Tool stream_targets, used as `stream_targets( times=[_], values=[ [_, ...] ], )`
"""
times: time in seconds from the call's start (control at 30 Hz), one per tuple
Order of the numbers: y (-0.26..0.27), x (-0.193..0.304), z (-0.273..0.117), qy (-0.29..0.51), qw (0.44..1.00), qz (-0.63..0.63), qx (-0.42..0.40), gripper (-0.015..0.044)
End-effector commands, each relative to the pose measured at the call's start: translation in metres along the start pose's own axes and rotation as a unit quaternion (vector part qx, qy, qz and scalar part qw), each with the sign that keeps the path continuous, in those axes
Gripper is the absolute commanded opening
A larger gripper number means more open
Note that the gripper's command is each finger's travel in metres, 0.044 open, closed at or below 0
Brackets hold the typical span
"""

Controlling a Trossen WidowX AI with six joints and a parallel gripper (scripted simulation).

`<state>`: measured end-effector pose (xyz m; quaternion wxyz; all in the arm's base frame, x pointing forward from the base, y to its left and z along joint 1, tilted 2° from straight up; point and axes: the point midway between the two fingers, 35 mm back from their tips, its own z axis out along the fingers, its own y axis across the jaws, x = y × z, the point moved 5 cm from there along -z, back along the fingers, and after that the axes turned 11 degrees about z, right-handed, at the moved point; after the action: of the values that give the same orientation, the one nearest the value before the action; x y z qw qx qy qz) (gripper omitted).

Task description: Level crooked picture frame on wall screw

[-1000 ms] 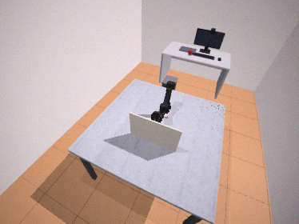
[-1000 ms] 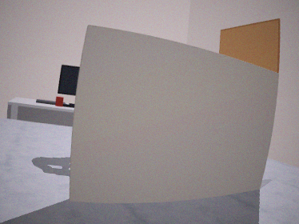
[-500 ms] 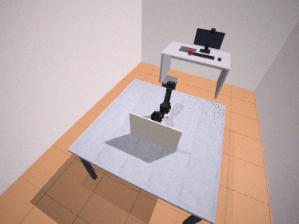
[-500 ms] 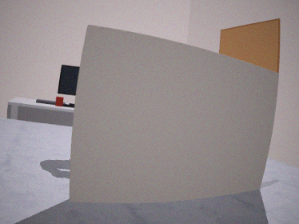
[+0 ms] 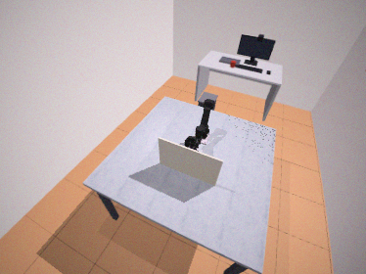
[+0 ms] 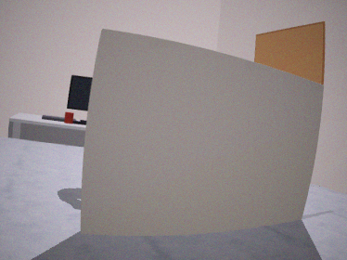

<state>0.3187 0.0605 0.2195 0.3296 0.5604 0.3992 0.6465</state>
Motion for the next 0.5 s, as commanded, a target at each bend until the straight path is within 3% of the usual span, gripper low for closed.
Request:
stream_targets(
  times=[0.0, 0.47],
  values=[
    [0.0032, 0.0007, 0.0004, 0.000, 1.000, 0.002, -0.003, 0.0000],
    [0.0078, 0.0016, 0.0004, 0.000, 1.000, 0.002, -0.003, 0.0000]
  ],
)
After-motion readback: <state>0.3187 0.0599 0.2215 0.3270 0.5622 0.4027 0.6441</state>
